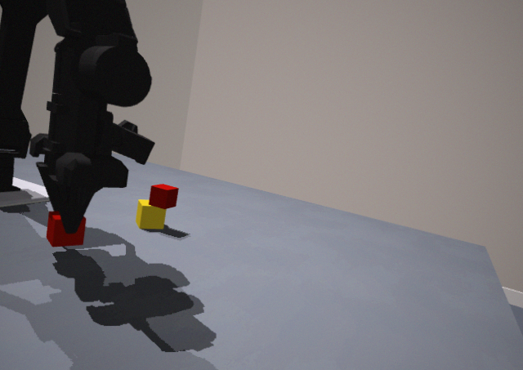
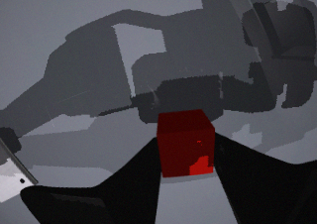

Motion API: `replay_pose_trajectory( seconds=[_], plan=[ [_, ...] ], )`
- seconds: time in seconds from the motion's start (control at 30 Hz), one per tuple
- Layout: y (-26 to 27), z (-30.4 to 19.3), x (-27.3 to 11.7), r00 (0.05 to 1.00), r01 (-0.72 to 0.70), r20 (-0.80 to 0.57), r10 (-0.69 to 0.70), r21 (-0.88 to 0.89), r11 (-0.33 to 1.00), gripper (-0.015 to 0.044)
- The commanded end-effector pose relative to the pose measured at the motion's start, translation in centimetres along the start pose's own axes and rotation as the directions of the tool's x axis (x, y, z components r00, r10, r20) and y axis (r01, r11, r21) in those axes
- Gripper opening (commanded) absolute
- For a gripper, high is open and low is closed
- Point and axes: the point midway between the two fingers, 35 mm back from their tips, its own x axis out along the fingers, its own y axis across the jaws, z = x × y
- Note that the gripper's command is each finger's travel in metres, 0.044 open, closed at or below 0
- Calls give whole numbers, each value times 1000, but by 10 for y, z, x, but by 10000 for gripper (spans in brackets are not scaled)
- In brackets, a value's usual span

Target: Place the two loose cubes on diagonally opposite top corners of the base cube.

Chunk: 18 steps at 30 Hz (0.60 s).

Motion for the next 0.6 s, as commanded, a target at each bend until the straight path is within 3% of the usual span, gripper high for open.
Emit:
replay_pose_trajectory(
  seconds=[0.0,0.57],
  plan=[
    [-2,0,-15,1000,6,-3,-6,-4,1000,105],
    [2,-1,-70,1000,6,-3,-6,-4,1000,105]
  ],
)
